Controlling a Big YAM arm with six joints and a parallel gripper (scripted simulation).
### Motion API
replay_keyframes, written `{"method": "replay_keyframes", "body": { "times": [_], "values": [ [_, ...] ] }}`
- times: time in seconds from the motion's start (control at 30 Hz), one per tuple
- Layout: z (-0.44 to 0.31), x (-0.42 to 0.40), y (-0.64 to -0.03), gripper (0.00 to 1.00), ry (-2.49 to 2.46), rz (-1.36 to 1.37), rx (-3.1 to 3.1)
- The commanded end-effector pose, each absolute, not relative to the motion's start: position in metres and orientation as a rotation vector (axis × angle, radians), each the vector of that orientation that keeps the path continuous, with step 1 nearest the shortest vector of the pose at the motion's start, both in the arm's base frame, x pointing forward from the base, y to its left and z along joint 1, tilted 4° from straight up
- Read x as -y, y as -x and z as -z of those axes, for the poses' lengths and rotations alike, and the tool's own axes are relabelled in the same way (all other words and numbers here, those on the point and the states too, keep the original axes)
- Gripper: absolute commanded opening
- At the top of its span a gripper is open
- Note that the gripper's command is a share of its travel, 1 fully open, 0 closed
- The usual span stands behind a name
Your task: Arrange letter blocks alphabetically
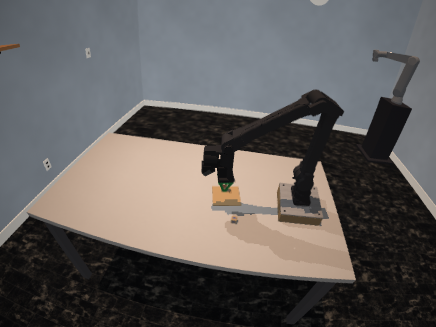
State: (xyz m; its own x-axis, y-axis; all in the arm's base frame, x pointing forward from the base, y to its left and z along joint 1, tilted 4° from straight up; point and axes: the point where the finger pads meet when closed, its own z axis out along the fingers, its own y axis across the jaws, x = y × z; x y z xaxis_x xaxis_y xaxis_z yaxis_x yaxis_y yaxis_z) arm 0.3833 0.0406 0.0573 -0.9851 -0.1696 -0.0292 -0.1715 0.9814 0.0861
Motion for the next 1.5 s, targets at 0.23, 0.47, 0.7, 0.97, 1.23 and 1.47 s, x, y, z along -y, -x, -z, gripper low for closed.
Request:
{"method": "replay_keyframes", "body": {
  "times": [0.23, 0.47, 0.7, 0.97, 1.23, 1.47],
  "values": [
    [-0.067, -0.024, -0.381, 0.20, -0.698, -0.160, -3.039],
    [-0.067, -0.018, -0.379, 0.20, -1.159, -0.170, -2.913],
    [-0.066, -0.016, -0.378, 0.20, -1.632, -0.167, -2.695],
    [-0.064, -0.016, -0.378, 0.20, -2.058, -0.148, -2.398],
    [-0.062, -0.016, -0.379, 0.20, -2.304, -0.122, -2.153],
    [-0.043, -0.015, -0.376, 0.20, -2.319, -0.096, -2.161]
  ]
}}
